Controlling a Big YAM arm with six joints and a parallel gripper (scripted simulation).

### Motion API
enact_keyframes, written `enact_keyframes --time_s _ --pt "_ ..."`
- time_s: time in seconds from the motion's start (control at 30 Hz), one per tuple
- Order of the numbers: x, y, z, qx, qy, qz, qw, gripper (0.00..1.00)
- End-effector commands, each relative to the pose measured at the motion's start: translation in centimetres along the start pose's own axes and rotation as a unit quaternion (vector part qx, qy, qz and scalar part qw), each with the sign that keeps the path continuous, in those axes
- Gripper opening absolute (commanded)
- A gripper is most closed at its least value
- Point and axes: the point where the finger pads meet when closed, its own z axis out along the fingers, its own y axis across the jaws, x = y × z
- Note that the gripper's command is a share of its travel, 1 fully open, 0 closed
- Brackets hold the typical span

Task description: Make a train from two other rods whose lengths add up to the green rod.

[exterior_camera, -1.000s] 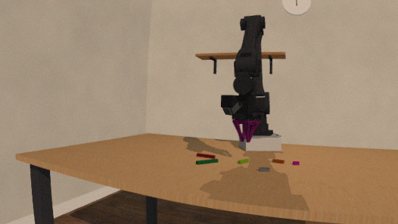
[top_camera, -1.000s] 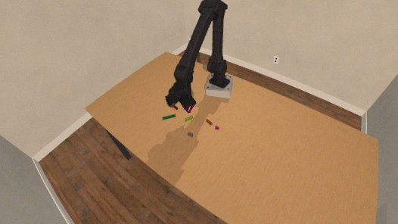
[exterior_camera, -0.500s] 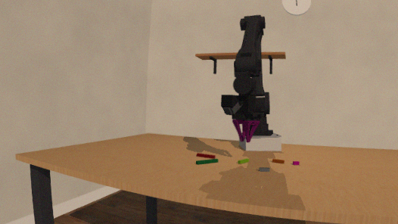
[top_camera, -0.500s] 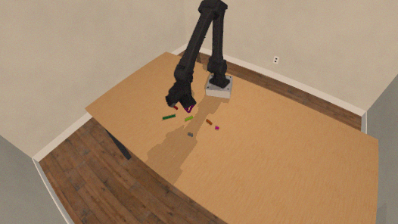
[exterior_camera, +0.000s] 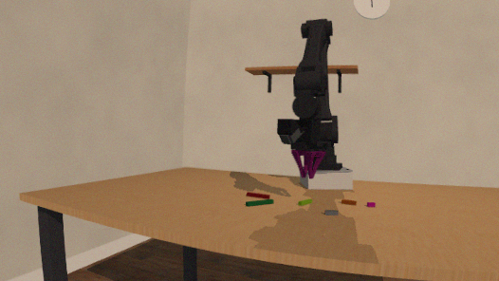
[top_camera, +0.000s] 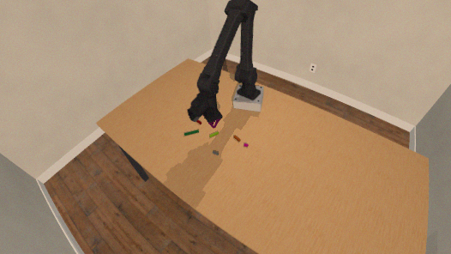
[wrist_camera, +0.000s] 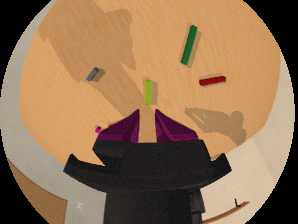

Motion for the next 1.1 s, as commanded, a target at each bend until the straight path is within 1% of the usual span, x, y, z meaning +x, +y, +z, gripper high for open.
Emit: enact_keyframes --time_s 0.0,0.07,0.13,0.17,0.3,0.37,0.5,0.63,0.7,0.73,0.83,1.0,1.07 --pt "-1.2 0.1 -0.4 -0.007 -0.011 0.000 1.000 0.22" --pt "-1.0 0.0 0.0 -0.005 -0.008 0.000 1.000 0.22" --pt "-1.0 0.0 0.0 -0.005 -0.008 0.000 1.000 0.22" --pt "-0.5 -0.2 0.2 -0.002 0.000 0.000 1.000 0.22" --pt "-1.0 0.0 0.3 -0.005 -0.008 0.000 1.000 0.22" --pt "-0.5 -0.2 0.8 -0.003 -0.004 0.000 1.000 0.22" --pt "-0.9 -0.1 1.0 -0.005 -0.007 0.000 1.000 0.22" --pt "-0.5 -0.2 1.8 -0.003 -0.003 0.000 1.000 0.22" --pt "-0.5 -0.2 1.8 -0.003 -0.003 0.000 1.000 0.22" --pt "-2.0 0.4 1.1 -0.010 -0.018 0.001 1.000 0.22" --pt "-0.5 -0.2 2.5 -0.003 -0.003 0.000 1.000 0.22" --pt "-0.9 -0.1 3.1 -0.005 -0.007 0.000 1.000 0.22" --pt "-0.5 -0.3 3.6 -0.003 -0.003 0.000 1.000 0.22"
